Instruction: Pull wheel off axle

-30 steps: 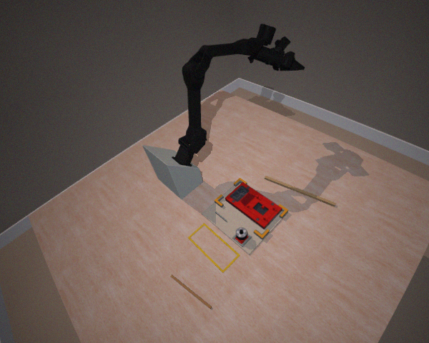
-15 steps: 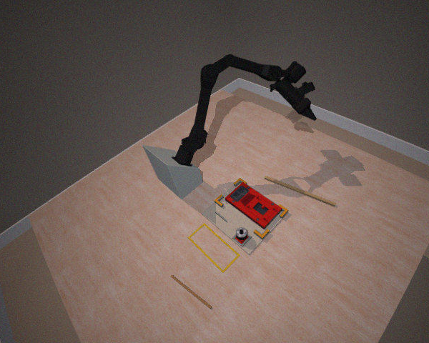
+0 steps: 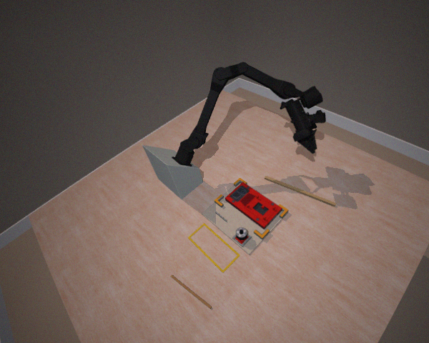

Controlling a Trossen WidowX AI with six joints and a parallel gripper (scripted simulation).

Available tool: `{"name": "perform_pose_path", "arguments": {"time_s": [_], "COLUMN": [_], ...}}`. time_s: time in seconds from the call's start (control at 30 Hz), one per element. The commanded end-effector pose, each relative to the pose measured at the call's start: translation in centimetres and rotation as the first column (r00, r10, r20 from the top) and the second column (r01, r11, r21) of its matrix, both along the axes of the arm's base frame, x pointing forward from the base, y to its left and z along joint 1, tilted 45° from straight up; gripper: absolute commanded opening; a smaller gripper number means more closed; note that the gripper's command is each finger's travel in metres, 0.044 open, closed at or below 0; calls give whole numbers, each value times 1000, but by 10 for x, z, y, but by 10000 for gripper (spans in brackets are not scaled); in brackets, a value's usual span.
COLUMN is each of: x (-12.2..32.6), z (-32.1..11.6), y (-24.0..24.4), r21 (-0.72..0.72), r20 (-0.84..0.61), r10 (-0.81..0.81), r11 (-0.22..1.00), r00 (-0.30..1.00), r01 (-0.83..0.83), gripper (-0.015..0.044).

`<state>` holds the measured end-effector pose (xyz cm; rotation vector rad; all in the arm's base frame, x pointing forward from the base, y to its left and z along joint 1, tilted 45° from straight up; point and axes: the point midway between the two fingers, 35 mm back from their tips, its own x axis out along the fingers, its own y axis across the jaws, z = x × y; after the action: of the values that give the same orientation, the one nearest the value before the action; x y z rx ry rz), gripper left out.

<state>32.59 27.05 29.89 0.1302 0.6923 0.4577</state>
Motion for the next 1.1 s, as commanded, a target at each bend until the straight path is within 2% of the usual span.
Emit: {"name": "perform_pose_path", "arguments": {"time_s": [0.0,0.13,0.3,0.57,0.63,0.77,0.93,1.0,1.07], "x": [22,43,61,68,66,54,33,27,26], "z": [-40,-87,-143,-211,-229,-268,-305,-313,-314], "y": [-19,-47,-90,-152,-170,-212,-259,-270,-271], "r21": [-5,-7,-23,-53,-69,-136,-274,-319,-325], "r20": [-148,-330,-537,-771,-836,-945,-961,-942,-939], "r10": [-77,-171,-274,-352,-359,-308,-102,-24,-14], "r11": [997,984,950,865,818,670,442,380,372], "r00": [986,928,798,531,415,107,-256,-335,-345], "r01": [77,179,311,498,571,729,854,868,869], "gripper": [300,300,300,300,300,300,300,300,300]}}
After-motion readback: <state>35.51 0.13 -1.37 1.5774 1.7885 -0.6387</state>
